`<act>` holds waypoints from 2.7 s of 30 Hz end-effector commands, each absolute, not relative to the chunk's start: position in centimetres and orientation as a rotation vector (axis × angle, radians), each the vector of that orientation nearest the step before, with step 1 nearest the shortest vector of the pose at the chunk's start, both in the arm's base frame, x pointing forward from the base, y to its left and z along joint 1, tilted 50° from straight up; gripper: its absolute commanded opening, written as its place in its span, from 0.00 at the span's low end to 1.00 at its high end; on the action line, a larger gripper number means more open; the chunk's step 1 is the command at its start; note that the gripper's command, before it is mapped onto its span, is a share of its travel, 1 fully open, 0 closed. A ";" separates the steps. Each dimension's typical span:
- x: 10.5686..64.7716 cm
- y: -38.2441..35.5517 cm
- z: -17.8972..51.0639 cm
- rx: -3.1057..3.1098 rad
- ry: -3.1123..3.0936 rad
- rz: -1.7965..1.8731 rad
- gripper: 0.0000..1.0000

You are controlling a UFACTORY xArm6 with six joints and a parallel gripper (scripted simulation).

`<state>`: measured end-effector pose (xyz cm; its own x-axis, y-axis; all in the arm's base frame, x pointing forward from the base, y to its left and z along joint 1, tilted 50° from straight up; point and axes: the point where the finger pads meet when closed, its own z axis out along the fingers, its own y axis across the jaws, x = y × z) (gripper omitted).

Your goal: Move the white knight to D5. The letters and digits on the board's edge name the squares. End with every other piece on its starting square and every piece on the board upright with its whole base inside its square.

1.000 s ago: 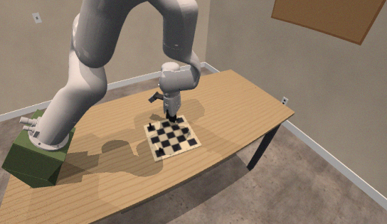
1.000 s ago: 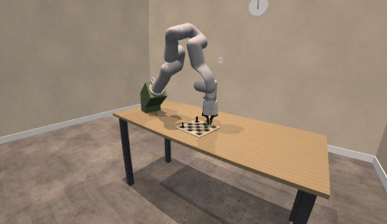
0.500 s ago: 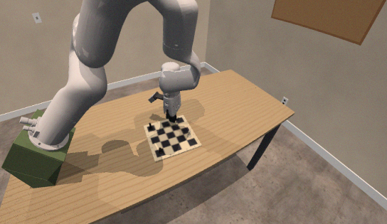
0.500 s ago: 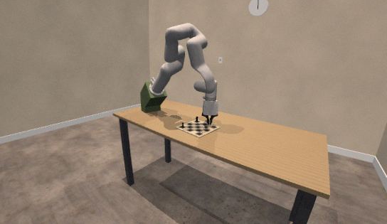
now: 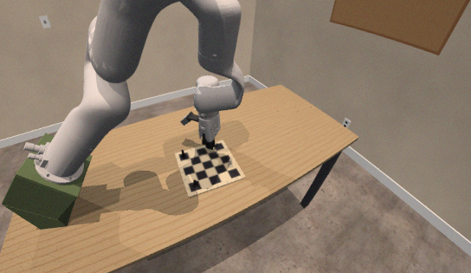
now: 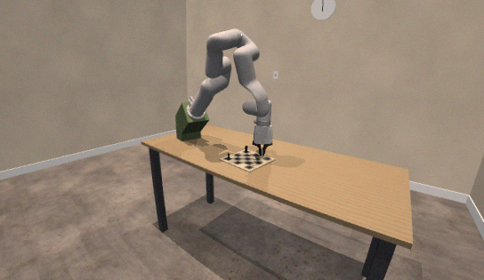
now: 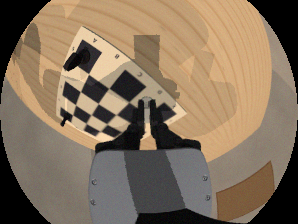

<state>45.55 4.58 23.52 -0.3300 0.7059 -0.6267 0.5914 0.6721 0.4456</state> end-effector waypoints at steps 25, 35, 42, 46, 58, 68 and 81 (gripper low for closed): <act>45.6 4.6 23.6 1.000 2.036 0.173 0.37; 44.1 5.1 24.9 1.000 2.036 0.173 0.37; 42.3 5.6 26.5 1.000 2.036 0.173 0.37; 40.6 6.1 27.9 1.000 2.036 0.173 0.37; 38.9 6.6 29.4 1.000 2.036 0.173 0.37; 38.9 6.6 29.4 1.000 2.036 0.173 1.00; 38.9 6.6 29.4 1.000 2.036 0.173 1.00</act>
<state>38.92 6.58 29.23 -0.3304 0.7056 -0.6269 0.5915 0.6723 0.4450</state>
